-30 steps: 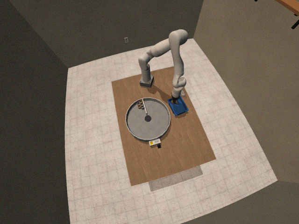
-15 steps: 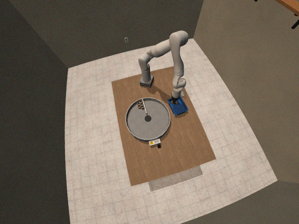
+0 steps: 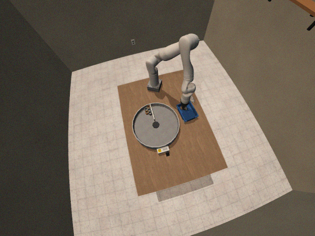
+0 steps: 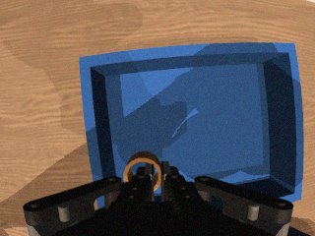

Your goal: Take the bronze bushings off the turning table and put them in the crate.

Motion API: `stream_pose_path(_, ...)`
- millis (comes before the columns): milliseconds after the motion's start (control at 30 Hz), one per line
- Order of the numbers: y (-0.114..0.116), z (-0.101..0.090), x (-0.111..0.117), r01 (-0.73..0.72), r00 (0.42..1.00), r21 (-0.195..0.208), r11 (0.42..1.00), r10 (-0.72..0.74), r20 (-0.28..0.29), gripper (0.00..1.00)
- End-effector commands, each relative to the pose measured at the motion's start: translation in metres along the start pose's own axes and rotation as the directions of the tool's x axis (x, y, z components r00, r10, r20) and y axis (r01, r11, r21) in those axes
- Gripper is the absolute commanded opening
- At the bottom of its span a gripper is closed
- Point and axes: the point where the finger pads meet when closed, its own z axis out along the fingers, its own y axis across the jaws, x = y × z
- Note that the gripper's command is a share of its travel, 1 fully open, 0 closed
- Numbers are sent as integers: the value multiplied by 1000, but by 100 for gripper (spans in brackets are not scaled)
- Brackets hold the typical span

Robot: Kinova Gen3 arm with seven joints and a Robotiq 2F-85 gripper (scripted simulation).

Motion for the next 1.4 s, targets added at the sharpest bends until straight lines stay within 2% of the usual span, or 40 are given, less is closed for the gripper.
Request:
stream_pose_path(0,0,0,-1,-1,1000,0,1000,1,1,0)
stream_pose_path(200,0,0,-1,-1,1000,0,1000,1,1,0)
stream_pose_path(367,0,9,-1,-1,1000,0,1000,1,1,0)
stream_pose_path(1333,0,12,-1,-2,1000,1,1000,2,1,0)
stream_pose_path(1367,0,12,-1,-2,1000,1,1000,2,1,16)
